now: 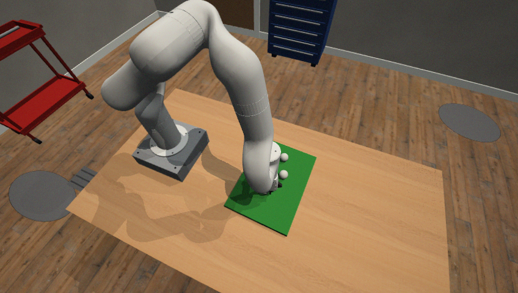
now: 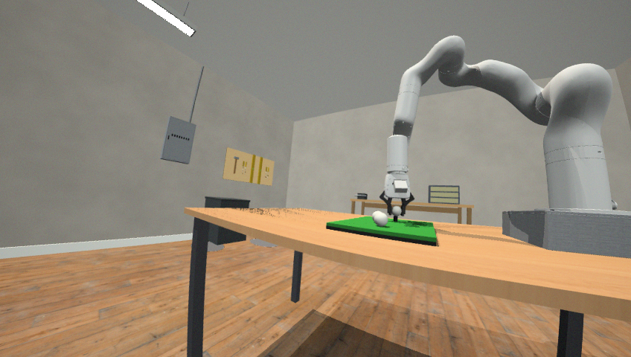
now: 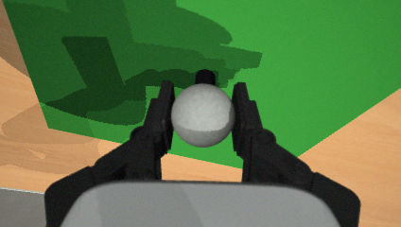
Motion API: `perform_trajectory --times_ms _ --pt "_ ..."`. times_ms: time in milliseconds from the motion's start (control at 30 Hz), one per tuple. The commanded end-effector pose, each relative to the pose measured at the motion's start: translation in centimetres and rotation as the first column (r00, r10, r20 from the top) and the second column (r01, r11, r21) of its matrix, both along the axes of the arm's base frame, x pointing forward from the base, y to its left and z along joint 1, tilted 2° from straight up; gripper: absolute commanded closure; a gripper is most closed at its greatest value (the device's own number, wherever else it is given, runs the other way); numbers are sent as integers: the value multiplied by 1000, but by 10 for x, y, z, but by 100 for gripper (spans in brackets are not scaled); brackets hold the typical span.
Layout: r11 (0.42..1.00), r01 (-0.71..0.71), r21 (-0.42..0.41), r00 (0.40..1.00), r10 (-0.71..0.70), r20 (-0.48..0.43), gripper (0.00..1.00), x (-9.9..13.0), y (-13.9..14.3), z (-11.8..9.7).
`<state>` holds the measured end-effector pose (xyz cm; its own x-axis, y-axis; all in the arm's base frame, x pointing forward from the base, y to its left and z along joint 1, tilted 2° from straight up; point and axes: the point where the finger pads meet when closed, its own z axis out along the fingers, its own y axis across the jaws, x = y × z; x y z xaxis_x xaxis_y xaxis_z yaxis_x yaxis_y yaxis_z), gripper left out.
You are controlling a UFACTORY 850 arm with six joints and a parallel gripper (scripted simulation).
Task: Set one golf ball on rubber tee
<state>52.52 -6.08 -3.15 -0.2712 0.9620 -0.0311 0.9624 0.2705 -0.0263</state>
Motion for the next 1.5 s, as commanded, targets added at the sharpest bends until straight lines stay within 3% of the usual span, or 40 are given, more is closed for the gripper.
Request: perform_trajectory --times_ms 0,67,100,1333,1467 --pt "1000 0 0 1000 0 2 100 1 0 0" --pt "1000 0 0 1000 0 2 100 1 0 0" --pt "1000 0 0 1000 0 2 0 1 0 0" --pt "1000 0 -1 1000 0 2 0 1 0 6" --pt "1000 0 -1 1000 0 2 0 2 3 67"
